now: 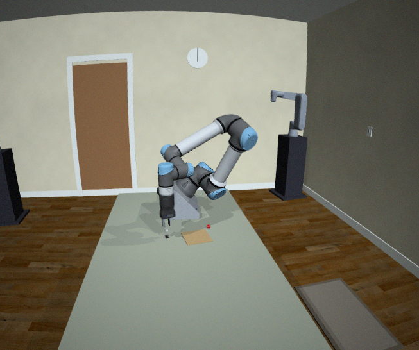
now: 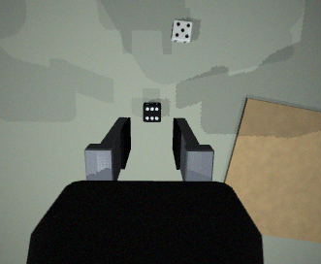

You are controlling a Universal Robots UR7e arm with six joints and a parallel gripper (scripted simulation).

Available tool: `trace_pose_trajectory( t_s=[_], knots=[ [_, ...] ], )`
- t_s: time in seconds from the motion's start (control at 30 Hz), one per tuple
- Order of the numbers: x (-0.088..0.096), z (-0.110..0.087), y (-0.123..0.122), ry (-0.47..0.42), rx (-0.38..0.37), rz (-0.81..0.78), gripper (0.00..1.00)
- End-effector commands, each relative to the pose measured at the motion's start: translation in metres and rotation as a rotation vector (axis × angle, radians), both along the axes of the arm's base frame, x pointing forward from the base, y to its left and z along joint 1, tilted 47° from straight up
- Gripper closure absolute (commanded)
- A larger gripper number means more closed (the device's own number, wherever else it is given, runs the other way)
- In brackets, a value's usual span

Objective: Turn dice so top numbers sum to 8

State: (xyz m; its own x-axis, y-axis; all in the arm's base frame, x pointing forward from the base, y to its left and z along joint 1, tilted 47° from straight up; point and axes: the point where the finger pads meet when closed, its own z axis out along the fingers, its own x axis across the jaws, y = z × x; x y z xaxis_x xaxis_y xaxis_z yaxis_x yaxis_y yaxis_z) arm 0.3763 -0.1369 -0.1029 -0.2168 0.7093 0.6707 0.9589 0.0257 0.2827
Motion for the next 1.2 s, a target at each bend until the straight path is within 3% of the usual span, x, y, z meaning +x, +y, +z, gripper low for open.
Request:
trace_pose_trajectory(
  t_s=[0.0,1.17],
  knots=[
    [0.002,-0.003,0.002,-0.001,-0.001,0.000,0.36],
    [0.010,-0.032,0.032,-0.001,-0.001,0.000,0.36]
  ],
)
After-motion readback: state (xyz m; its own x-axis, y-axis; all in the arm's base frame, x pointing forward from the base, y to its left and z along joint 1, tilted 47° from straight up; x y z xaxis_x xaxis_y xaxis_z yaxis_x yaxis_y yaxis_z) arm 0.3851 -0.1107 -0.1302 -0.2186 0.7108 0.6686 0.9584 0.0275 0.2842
